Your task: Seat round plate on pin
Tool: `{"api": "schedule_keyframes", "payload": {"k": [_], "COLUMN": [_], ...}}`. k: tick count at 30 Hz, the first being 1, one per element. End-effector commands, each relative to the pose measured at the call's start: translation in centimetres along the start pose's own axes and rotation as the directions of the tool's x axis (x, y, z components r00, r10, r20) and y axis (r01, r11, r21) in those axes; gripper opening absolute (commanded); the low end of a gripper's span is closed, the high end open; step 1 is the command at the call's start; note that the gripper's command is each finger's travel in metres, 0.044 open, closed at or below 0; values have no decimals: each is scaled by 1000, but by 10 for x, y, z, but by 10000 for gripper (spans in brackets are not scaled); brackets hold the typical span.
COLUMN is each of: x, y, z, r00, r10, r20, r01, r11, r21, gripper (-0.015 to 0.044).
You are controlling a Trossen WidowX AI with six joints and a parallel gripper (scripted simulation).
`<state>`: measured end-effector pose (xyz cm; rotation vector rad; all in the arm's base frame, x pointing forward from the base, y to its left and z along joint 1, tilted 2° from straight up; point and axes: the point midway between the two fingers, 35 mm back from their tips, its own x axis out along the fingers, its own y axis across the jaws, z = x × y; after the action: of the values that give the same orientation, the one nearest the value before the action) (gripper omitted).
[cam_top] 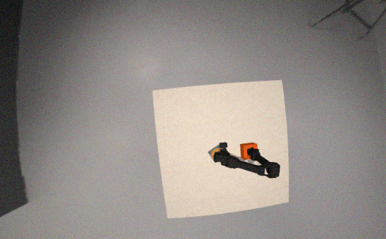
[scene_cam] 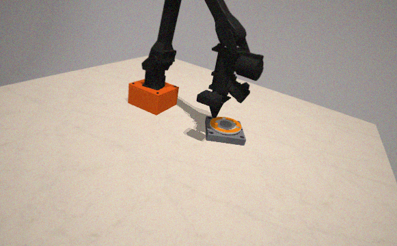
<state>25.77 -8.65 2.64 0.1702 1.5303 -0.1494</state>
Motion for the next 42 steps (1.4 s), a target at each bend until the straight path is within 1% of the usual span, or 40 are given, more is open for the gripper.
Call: {"api": "schedule_keyframes", "payload": {"k": [1, 42], "x": [22, 23], "y": [3, -13], "z": [-5, 29], "r00": [1000, 1000], "r10": [8, 6], "r20": [-12, -9], "r01": [-8, -6], "r11": [1000, 1000], "r21": [-3, -3], "gripper": [0, 0]}}
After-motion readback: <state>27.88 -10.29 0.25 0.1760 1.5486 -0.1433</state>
